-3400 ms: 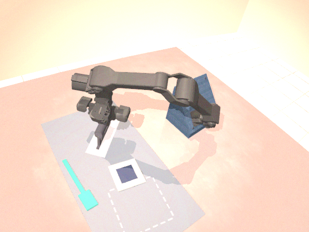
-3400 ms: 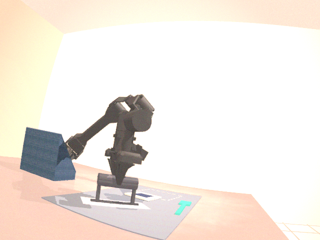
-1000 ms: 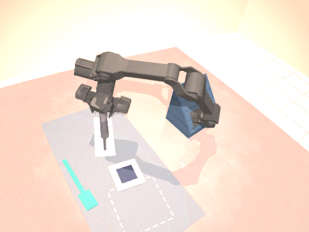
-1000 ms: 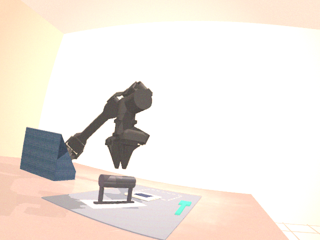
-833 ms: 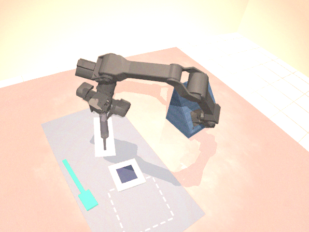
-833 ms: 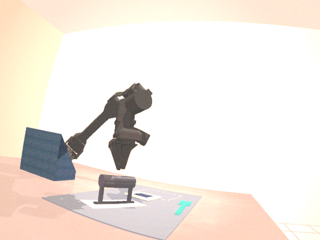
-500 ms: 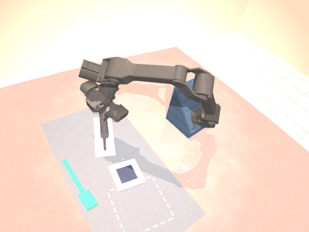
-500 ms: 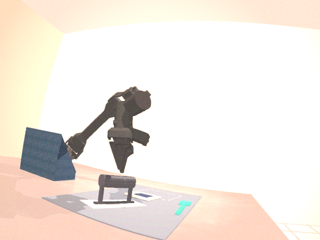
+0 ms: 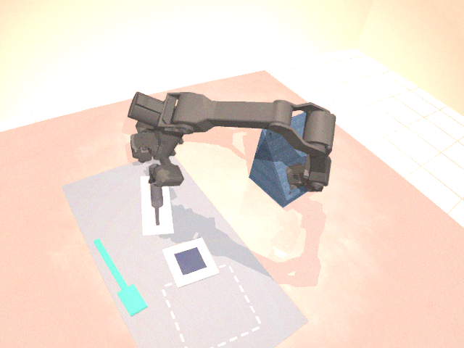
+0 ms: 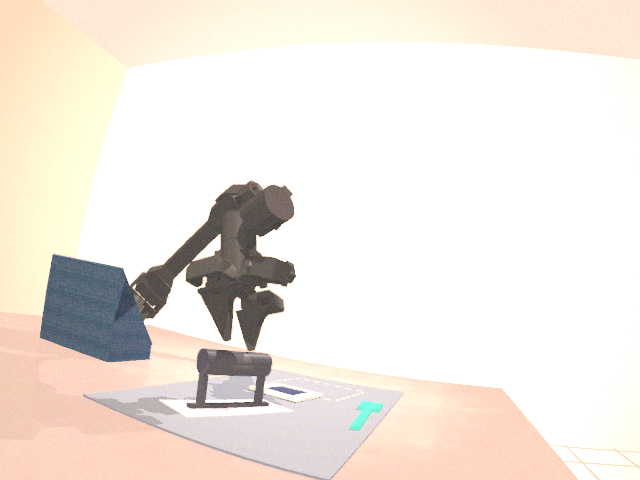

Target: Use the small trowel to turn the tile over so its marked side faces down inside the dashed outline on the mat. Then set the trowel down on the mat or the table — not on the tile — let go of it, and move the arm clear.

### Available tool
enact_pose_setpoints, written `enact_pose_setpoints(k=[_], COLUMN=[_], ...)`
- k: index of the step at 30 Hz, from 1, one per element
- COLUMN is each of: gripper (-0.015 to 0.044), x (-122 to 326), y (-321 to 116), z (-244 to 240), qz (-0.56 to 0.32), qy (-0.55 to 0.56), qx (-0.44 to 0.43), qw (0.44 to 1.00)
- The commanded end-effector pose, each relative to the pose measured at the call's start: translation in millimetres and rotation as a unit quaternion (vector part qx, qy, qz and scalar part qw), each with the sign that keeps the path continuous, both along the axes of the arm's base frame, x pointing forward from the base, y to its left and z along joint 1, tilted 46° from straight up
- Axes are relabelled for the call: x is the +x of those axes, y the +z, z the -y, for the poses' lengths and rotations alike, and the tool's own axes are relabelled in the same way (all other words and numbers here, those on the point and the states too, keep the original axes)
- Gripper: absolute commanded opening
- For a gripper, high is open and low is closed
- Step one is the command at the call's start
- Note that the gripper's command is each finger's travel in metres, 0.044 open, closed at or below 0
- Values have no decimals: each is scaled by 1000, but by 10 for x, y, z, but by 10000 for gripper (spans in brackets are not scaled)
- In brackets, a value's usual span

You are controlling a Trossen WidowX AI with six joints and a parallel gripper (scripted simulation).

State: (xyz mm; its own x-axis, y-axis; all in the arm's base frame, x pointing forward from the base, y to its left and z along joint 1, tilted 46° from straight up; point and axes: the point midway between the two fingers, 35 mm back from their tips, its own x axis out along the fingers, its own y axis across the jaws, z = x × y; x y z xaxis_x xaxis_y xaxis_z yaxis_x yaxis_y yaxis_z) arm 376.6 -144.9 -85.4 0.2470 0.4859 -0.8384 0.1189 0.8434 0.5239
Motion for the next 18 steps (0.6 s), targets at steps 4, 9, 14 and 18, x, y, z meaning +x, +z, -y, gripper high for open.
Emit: enact_pose_setpoints(k=[4, 9, 14, 18], gripper=[300, 300, 300, 300], x=[-19, -19, -23, -29], y=[-17, -17, -10, 1], z=[4, -4, -14, -25], qz=[-28, -47, -64, -77], qy=[-105, -187, -267, -328], qx=[11, 28, 49, 68], qw=[994, 981, 960, 939])
